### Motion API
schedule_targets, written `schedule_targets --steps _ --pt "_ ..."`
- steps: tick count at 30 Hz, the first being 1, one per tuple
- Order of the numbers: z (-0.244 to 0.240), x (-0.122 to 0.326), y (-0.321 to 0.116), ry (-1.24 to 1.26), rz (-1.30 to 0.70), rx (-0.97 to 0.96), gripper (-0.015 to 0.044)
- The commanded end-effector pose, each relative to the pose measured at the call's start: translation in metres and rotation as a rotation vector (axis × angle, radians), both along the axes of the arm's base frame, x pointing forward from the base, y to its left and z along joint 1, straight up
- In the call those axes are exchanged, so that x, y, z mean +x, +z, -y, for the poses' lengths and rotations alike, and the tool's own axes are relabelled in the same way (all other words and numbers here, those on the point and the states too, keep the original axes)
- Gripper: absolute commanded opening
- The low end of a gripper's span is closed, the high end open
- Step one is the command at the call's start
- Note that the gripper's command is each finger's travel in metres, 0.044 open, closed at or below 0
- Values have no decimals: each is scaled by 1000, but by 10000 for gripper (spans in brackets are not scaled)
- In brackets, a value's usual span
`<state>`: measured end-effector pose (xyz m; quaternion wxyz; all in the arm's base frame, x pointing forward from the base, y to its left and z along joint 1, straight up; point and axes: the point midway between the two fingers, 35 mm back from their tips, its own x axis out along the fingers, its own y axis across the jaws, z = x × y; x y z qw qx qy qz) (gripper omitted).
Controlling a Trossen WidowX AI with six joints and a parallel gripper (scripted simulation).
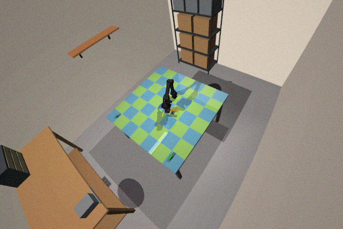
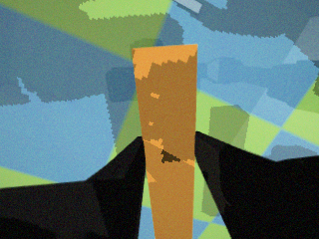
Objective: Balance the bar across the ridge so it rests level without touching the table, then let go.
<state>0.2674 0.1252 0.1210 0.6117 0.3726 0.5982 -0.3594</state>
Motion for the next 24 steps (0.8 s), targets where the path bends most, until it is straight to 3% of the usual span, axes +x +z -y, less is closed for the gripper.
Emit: schedule_targets --steps 1,24 --pt "-1 -1 -2 -1 -4 4 0" --pt "-1 -1 -3 -1 -4 4 0"
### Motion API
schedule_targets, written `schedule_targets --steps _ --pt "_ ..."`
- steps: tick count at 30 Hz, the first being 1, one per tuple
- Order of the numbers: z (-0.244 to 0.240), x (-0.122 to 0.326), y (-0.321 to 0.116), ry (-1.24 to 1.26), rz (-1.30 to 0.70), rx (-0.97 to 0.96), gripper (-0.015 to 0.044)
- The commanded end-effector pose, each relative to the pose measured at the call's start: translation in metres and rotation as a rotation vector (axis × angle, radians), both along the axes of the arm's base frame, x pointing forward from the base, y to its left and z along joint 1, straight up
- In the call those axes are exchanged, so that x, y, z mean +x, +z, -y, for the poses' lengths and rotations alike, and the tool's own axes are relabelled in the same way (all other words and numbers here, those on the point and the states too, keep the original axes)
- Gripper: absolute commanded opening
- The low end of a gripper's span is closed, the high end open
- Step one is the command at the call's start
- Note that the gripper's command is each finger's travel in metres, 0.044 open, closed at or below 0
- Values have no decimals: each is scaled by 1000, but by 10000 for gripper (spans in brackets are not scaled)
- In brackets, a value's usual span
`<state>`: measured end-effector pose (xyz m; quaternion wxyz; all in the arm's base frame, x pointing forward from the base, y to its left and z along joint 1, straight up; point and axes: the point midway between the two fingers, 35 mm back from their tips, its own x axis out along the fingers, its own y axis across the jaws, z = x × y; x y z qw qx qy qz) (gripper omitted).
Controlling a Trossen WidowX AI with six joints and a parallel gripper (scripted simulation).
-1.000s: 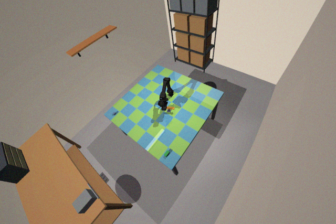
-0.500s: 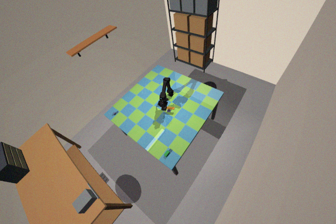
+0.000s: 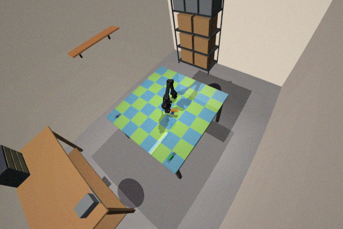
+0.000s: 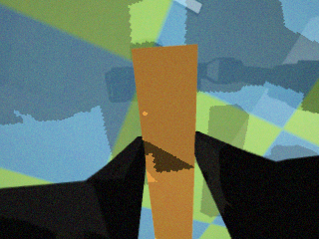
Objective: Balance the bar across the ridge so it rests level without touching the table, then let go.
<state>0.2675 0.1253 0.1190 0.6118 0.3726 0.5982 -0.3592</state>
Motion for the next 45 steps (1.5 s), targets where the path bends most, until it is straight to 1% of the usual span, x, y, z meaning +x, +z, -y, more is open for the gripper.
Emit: schedule_targets --steps 1,45 --pt "-1 -1 -2 -1 -4 4 0" --pt "-1 -1 -5 -1 -4 4 0"
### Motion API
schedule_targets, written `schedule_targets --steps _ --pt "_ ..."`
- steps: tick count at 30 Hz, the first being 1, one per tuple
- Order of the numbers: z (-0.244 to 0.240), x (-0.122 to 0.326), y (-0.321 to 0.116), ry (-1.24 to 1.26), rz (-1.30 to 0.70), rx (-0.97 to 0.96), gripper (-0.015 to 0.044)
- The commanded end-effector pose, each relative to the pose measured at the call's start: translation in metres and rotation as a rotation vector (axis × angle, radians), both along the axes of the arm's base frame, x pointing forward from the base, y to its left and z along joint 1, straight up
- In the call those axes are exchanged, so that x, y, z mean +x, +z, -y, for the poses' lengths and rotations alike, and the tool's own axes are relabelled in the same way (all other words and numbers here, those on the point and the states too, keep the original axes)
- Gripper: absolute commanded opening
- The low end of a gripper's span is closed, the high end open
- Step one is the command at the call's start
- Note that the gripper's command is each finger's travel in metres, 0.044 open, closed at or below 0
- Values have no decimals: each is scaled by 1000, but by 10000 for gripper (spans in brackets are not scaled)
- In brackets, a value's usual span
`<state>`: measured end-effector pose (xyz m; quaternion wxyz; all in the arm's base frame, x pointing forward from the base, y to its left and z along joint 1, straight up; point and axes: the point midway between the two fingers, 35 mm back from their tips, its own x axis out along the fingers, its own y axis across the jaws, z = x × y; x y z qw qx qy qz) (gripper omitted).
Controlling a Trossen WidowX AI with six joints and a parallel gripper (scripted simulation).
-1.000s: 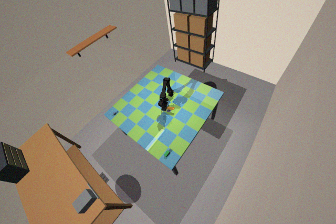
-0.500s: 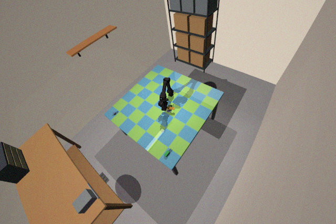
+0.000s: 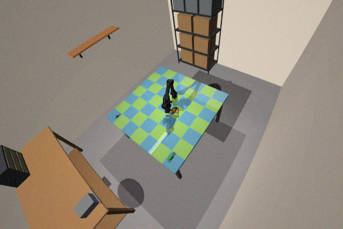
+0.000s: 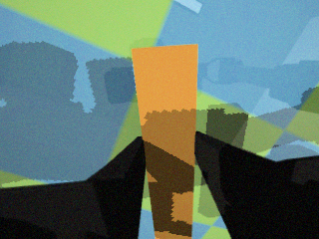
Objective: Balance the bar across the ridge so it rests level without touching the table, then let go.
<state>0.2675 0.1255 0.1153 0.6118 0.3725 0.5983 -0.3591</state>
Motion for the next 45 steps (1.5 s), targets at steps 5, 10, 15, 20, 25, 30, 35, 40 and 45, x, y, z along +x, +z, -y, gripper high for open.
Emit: schedule_targets --steps 5,10,15,20,25,30,35,40,45 --pt "-1 -1 -2 -2 -4 4 0" --pt "-1 -1 -2 -2 -4 4 0" --pt "-1 -1 -3 -2 -4 4 0" --pt "-1 -1 -3 -2 -4 4 0" --pt "-1 -1 -4 -2 -4 4 0" --pt "-1 -1 -4 -2 -4 4 0" --pt "0 -1 -4 -2 -4 4 0" --pt "0 -1 -5 -2 -4 4 0" --pt "0 -1 -5 -2 -4 4 0"
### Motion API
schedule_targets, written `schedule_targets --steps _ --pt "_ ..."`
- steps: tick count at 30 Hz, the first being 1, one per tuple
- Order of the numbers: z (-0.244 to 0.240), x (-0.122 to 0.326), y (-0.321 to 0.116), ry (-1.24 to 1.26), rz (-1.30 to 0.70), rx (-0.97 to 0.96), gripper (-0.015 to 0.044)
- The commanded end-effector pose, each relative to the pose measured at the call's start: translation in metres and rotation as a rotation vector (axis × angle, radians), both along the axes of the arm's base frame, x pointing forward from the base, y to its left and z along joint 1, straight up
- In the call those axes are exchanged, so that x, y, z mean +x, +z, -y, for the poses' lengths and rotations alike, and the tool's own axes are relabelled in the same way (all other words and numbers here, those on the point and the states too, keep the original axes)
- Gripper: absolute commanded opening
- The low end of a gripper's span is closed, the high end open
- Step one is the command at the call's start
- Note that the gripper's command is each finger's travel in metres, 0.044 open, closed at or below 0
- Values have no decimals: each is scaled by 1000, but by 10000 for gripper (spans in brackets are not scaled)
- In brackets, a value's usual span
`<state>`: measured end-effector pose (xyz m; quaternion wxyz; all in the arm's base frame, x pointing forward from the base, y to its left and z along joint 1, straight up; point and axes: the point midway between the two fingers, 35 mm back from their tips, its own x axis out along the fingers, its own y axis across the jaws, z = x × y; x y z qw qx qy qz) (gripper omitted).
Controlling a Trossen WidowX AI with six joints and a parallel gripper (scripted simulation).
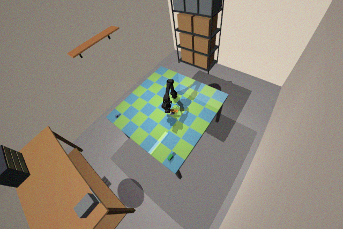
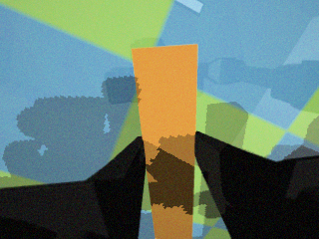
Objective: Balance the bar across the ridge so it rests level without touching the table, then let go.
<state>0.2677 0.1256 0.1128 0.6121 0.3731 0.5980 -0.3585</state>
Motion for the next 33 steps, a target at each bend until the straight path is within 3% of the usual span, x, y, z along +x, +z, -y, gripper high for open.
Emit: schedule_targets --steps 1,33 --pt "0 -1 -3 -2 -6 3 0" --pt "0 -1 -2 -2 -6 3 0"
